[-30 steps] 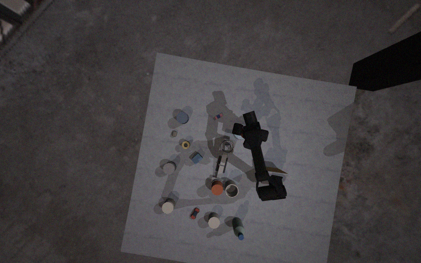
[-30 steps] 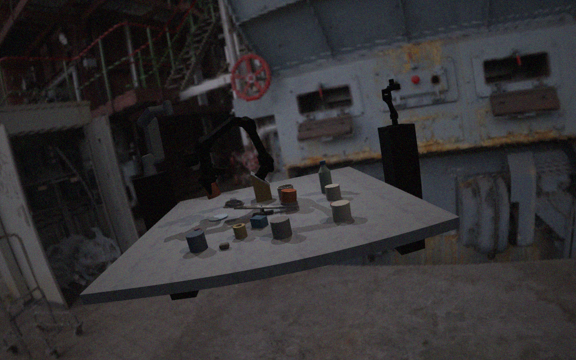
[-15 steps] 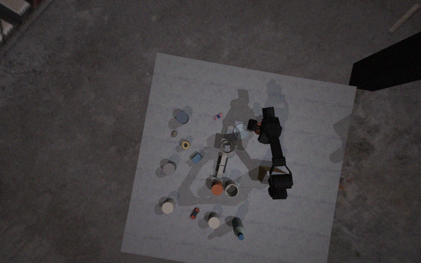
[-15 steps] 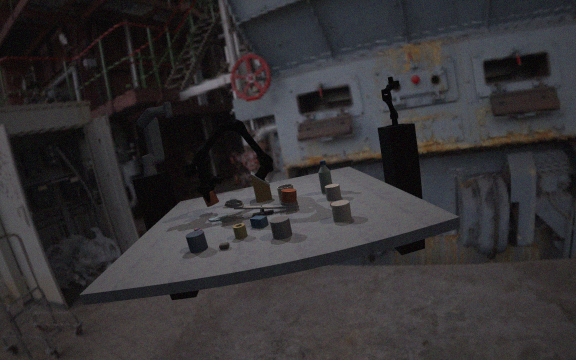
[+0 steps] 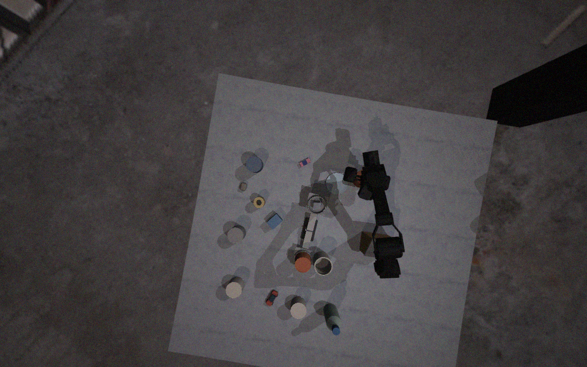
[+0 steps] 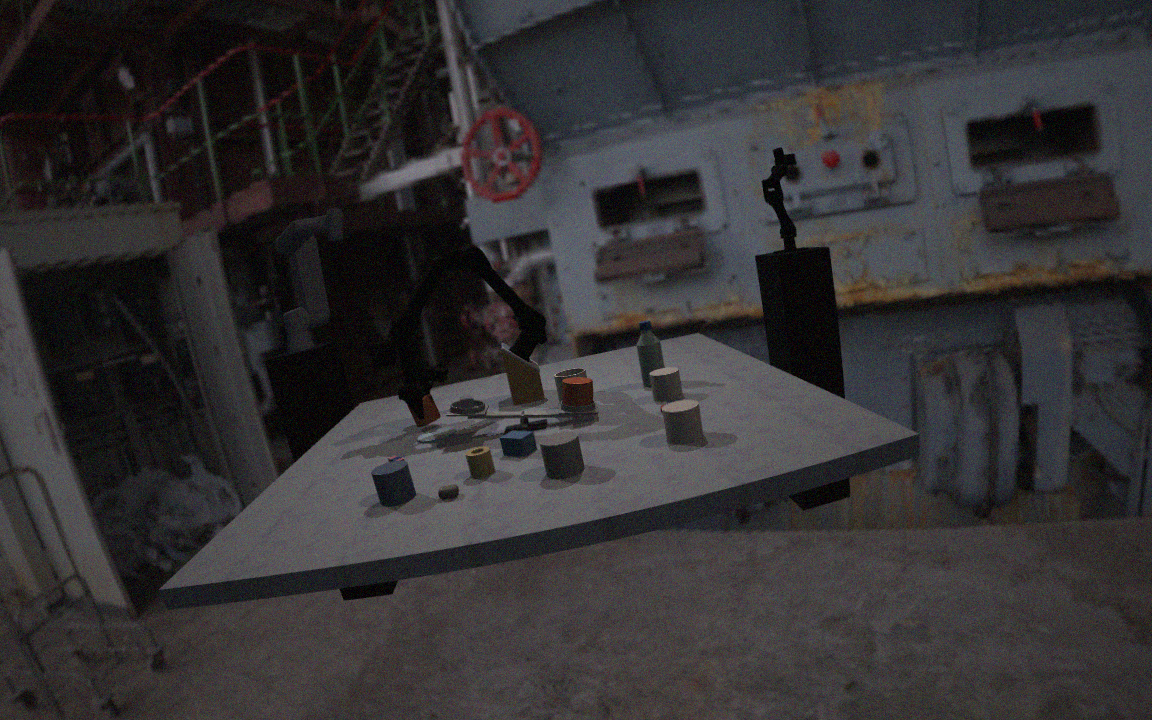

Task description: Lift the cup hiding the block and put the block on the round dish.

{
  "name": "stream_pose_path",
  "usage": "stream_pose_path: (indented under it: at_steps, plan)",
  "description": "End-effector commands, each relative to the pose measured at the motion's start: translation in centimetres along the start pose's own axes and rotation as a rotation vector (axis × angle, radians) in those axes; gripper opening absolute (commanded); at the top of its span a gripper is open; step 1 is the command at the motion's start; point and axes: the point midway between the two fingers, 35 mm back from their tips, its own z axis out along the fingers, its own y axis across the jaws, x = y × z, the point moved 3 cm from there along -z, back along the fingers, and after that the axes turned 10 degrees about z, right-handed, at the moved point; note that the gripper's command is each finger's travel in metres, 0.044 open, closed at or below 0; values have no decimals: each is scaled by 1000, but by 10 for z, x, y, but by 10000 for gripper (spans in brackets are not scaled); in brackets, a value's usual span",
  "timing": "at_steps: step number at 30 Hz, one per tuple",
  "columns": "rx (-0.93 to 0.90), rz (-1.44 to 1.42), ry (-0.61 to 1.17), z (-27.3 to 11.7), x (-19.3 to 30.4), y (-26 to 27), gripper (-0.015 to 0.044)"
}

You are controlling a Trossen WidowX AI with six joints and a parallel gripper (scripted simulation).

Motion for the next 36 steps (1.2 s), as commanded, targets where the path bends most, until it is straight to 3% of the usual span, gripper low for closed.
stream_pose_path:
  at_steps: [1,8,25,28,33,36]
  plan:
    - [5,3,-1,5,0,-1,0]
    - [5,2,-1,17,-1,-1,0]
    - [1,2,2,0,1,-1,440]
    - [4,3,0,-39,0,0,440]
    - [4,3,0,-42,0,0,440]
    - [17,24,37,-52,1,-6,361]
